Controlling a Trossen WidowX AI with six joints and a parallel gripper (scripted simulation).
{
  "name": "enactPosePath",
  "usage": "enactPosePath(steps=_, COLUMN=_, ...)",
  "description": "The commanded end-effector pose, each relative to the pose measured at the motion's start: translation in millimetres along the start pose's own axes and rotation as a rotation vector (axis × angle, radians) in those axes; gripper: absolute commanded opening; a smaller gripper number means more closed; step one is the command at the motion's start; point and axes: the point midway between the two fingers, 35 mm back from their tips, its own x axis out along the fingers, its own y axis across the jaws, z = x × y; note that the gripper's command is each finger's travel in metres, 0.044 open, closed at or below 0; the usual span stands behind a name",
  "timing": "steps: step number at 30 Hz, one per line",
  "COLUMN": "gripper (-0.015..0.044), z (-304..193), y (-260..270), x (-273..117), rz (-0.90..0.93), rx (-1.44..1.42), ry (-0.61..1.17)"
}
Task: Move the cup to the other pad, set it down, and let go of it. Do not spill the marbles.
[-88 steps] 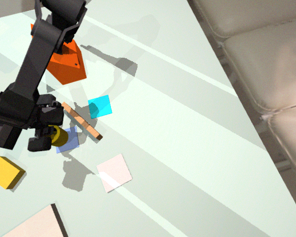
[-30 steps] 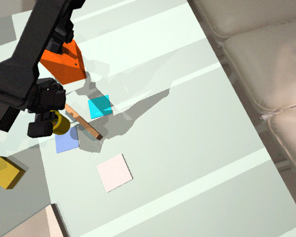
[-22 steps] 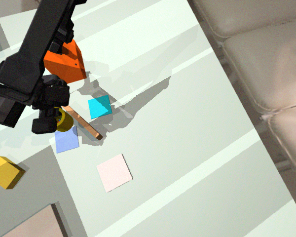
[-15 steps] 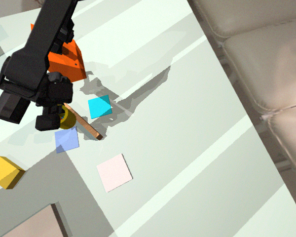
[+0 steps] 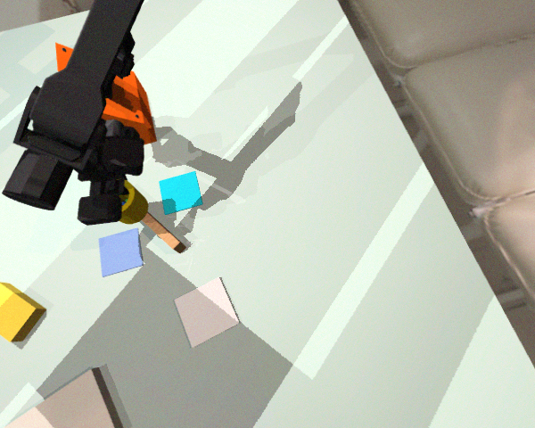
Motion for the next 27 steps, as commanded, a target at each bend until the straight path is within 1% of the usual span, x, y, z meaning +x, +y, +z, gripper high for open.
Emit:
enactPosePath(steps=1, gripper=0.0000, z=7.5, y=7.2, x=-0.1, rz=0.001, rx=0.005, ry=-0.004)
enactPosePath(steps=27, gripper=0.0000, z=41.0, y=36.1, x=-1.5, rz=0.002, rx=0.006, ry=-0.005)
